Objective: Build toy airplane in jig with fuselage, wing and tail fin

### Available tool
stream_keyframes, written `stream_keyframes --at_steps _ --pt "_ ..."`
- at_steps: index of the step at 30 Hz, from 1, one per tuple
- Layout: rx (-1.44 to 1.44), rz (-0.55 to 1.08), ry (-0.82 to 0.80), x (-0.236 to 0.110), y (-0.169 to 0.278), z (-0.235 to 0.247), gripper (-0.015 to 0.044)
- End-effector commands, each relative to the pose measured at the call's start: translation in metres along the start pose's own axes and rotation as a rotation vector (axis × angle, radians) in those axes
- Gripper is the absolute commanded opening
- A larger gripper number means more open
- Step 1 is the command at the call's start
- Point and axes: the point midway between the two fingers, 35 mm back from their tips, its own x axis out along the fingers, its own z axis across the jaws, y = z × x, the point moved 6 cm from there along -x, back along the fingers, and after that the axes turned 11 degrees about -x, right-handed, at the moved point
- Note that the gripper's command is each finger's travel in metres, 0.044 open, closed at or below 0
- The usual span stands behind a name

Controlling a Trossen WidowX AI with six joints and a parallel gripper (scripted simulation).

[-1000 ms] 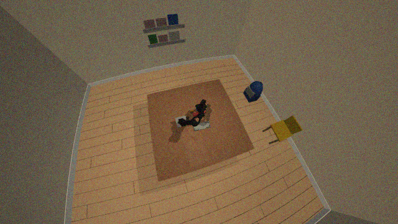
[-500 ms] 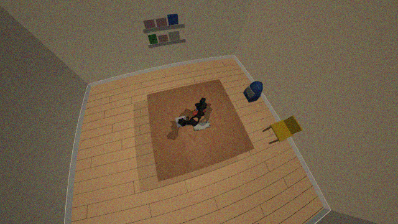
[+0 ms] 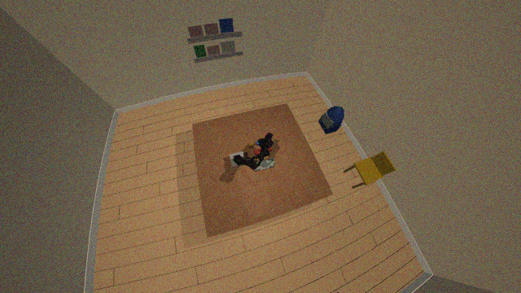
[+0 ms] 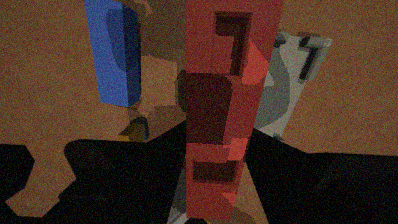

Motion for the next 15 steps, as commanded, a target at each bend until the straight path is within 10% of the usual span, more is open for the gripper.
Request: stream_keyframes --at_steps 1,15 --pt "0.0 -0.007 0.003 0.004 0.003 -0.01 0.0" --pt "0.03 -0.008 0.007 0.022 0.014 -0.05 0.0"
